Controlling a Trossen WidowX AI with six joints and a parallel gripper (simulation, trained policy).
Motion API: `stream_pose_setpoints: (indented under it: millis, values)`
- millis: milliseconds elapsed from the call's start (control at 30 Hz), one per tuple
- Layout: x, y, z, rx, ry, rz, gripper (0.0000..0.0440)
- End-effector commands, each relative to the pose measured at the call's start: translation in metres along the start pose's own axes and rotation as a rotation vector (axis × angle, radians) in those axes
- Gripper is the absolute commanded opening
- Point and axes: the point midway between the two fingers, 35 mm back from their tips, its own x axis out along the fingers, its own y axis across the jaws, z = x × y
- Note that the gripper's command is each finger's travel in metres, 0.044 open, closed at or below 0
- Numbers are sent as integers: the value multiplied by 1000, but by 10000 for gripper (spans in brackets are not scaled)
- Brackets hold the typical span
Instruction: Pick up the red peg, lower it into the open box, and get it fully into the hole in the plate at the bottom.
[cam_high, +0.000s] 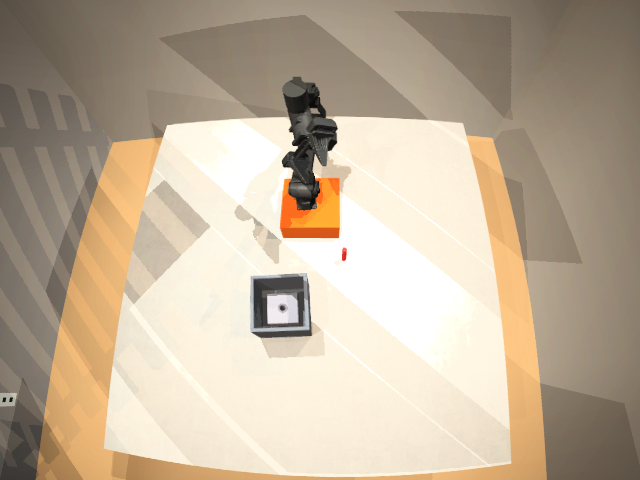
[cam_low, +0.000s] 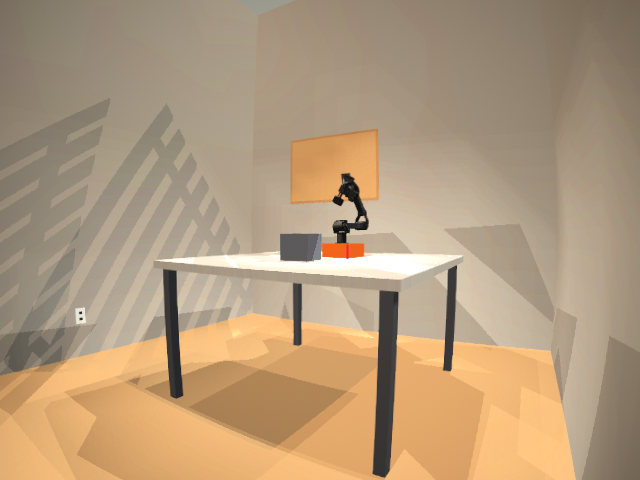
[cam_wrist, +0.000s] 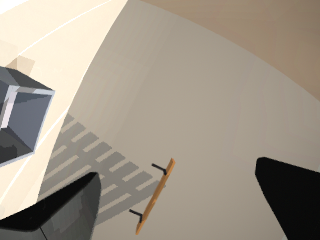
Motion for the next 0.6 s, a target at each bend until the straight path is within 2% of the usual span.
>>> stream_pose_setpoints:
  millis: [0, 67, 567]
  values:
    - [0, -1, -1, 33, 4, 3, 421]
    - [0, -1, -3, 102, 6, 12, 440]
    - [12, 3, -9, 614, -13, 108, 440]
